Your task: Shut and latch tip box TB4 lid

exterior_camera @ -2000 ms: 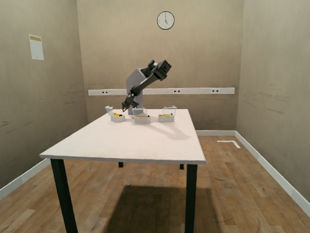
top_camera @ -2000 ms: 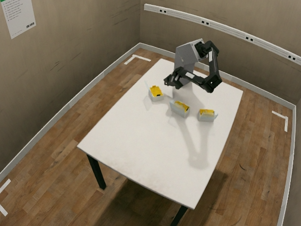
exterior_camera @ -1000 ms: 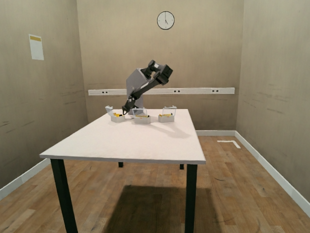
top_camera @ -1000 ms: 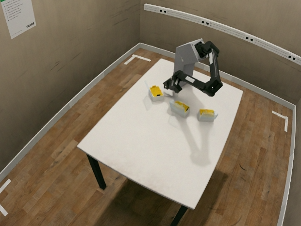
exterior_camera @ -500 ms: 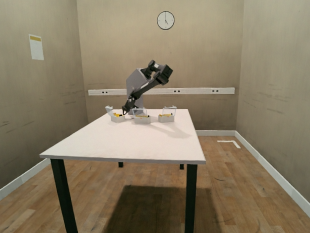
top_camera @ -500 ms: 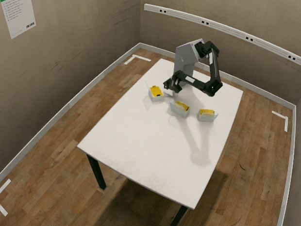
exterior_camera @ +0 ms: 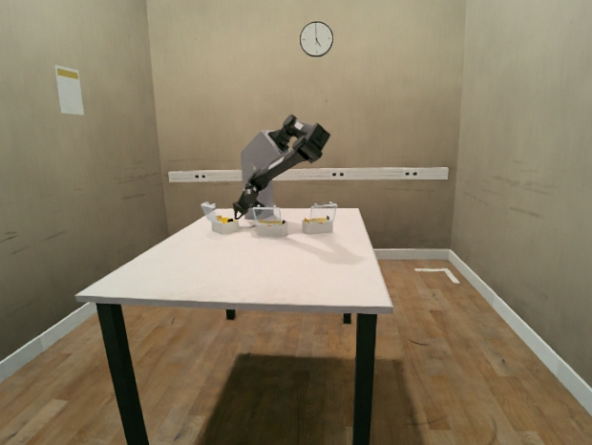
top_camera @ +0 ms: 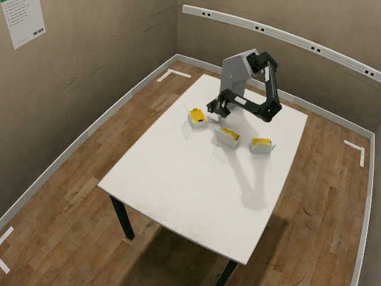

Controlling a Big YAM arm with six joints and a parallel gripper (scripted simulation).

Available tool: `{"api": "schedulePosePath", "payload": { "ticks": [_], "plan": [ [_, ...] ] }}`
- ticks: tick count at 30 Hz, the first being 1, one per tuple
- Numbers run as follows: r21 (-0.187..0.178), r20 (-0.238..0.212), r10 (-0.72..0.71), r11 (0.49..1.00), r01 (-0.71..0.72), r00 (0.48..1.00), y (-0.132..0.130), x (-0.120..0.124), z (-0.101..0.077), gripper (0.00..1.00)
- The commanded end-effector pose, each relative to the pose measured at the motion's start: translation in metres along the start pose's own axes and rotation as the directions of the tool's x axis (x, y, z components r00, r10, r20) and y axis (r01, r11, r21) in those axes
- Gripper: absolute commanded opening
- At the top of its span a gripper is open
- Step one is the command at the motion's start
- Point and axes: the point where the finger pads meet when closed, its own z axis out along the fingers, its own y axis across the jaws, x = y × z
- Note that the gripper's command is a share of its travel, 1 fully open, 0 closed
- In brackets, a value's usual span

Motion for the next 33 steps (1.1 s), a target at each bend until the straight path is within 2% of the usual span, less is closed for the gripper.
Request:
{"api": "schedulePosePath", "payload": {
  "ticks": [1, 4, 5, 9, 11, 26, 28, 33],
  "plan": [
    [-0.016, -0.014, 0.019, 1.0, -0.019, 1.0, 0.01, 0.006, -0.006, 0.0],
    [-0.016, -0.014, 0.019, 1.0, -0.019, 1.0, 0.01, 0.006, -0.006, 0.0],
    [-0.012, -0.013, 0.024, 1.0, -0.025, 1.0, 0.011, 0.011, -0.018, 0.0],
    [-0.02, -0.015, 0.027, 0.999, -0.027, 1.0, 0.013, 0.021, -0.035, 0.0],
    [-0.02, -0.015, 0.027, 0.999, -0.027, 1.0, 0.013, 0.021, -0.035, 0.0],
    [-0.018, -0.008, 0.028, 0.999, -0.028, 1.0, 0.013, 0.055, -0.098, 0.0],
    [-0.018, -0.008, 0.028, 0.999, -0.028, 1.0, 0.013, 0.055, -0.098, 0.0],
    [-0.014, -0.005, 0.026, 1.0, -0.027, 1.0, 0.011, 0.066, -0.118, 0.0]
  ]
}}
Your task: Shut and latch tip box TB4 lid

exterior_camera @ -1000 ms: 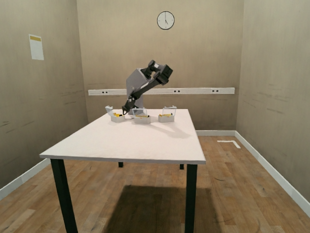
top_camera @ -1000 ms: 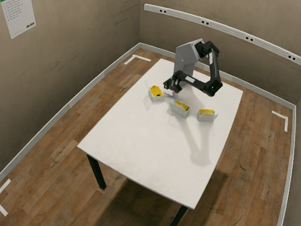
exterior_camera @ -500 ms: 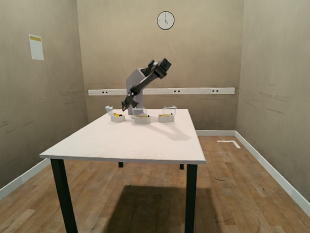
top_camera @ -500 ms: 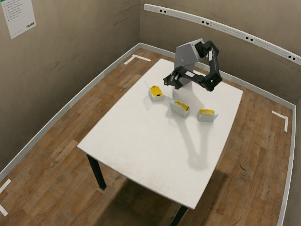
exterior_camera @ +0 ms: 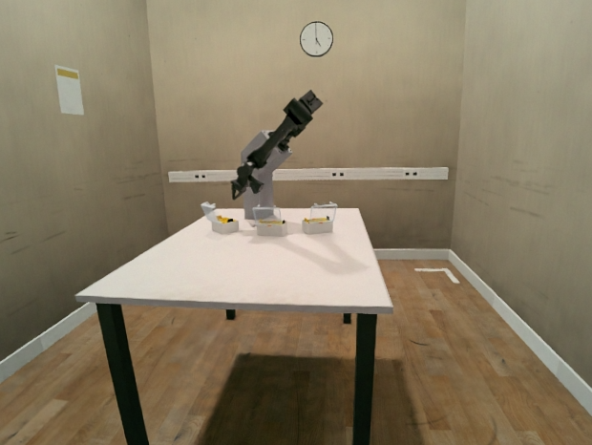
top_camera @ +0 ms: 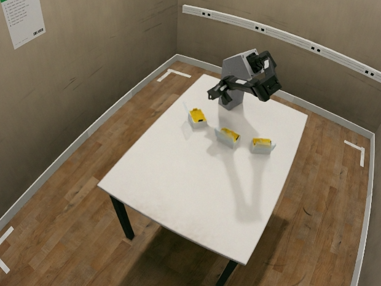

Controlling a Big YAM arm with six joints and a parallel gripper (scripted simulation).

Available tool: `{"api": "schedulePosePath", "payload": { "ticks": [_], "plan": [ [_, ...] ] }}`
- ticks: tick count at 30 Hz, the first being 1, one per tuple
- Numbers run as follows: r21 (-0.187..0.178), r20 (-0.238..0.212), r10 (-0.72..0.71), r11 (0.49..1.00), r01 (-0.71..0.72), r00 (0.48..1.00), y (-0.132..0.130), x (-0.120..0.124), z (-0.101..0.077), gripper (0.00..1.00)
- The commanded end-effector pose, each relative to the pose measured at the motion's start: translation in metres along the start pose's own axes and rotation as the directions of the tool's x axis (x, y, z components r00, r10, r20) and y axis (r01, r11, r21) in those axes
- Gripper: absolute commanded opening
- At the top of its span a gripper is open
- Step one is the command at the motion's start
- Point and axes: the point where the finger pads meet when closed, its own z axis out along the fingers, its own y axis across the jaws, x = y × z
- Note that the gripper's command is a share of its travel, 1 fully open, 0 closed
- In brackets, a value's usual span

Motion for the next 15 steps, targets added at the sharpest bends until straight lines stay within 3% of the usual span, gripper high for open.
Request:
{"api": "schedulePosePath", "payload": {
  "ticks": [1, 5, 8, 9, 12, 13, 15],
  "plan": [
    [-0.029, -0.009, -0.012, 0.999, 0.012, 1.0, 0.015, 0.014, -0.025, 0.0],
    [-0.026, -0.008, -0.013, 1.0, 0.013, 1.0, 0.014, 0.021, -0.039, 0.0],
    [-0.032, -0.009, -0.011, 0.999, 0.011, 1.0, 0.016, 0.022, -0.037, 0.0],
    [-0.052, -0.007, -0.041, 0.998, 0.041, 0.999, 0.02, 0.017, -0.03, 0.0],
    [-0.051, -0.007, -0.041, 0.998, 0.041, 0.999, 0.019, 0.017, -0.03, 0.0],
    [-0.004, -0.009, -0.081, 0.997, 0.081, 0.997, 0.011, 0.01, -0.039, 0.0],
    [0.028, -0.01, -0.138, 0.99, 0.138, 0.99, 0.01, 0.002, -0.044, 0.0]
  ]
}}
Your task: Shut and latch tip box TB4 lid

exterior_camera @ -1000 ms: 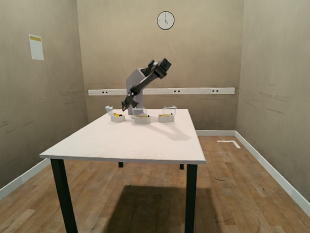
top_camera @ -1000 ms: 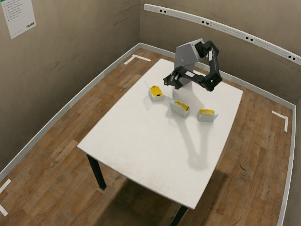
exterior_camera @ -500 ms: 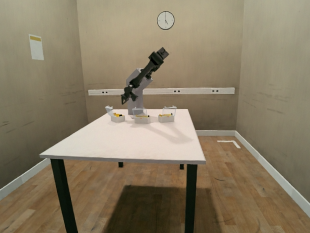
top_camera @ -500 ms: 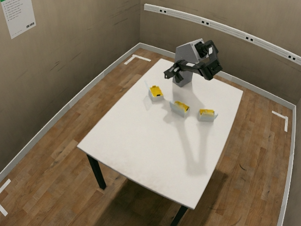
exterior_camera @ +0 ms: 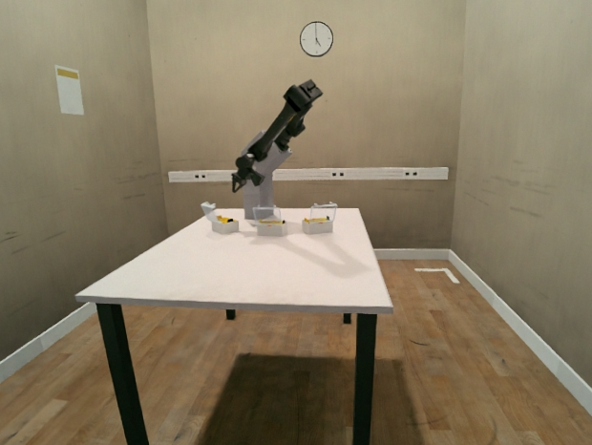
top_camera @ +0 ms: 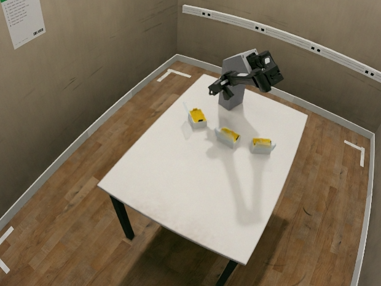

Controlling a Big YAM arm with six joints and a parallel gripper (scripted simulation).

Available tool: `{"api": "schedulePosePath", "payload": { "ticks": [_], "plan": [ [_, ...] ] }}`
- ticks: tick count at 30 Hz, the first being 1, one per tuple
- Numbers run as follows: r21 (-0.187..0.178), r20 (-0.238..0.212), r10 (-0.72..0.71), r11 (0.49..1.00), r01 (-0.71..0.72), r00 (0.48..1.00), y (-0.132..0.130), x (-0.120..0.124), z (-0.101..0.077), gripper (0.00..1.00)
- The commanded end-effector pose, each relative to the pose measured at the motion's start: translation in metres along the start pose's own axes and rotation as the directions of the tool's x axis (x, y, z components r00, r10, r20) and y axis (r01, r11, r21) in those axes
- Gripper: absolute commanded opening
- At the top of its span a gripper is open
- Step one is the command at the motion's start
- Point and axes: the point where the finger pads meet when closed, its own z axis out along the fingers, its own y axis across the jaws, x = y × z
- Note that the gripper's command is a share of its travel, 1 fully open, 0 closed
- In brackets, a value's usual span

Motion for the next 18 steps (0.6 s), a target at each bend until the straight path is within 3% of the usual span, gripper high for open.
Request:
{"api": "schedulePosePath", "payload": {
  "ticks": [1, 10, 18],
  "plan": [
    [0.037, -0.001, -0.116, 0.993, 0.116, 0.993, 0.007, -0.018, -0.015, 0.0],
    [0.173, -0.03, -0.355, 0.919, 0.354, 0.934, 0.0, -0.054, -0.038, 0.0],
    [0.155, -0.027, -0.329, 0.931, 0.329, 0.944, -0.002, -0.076, -0.051, 0.0]
  ]
}}
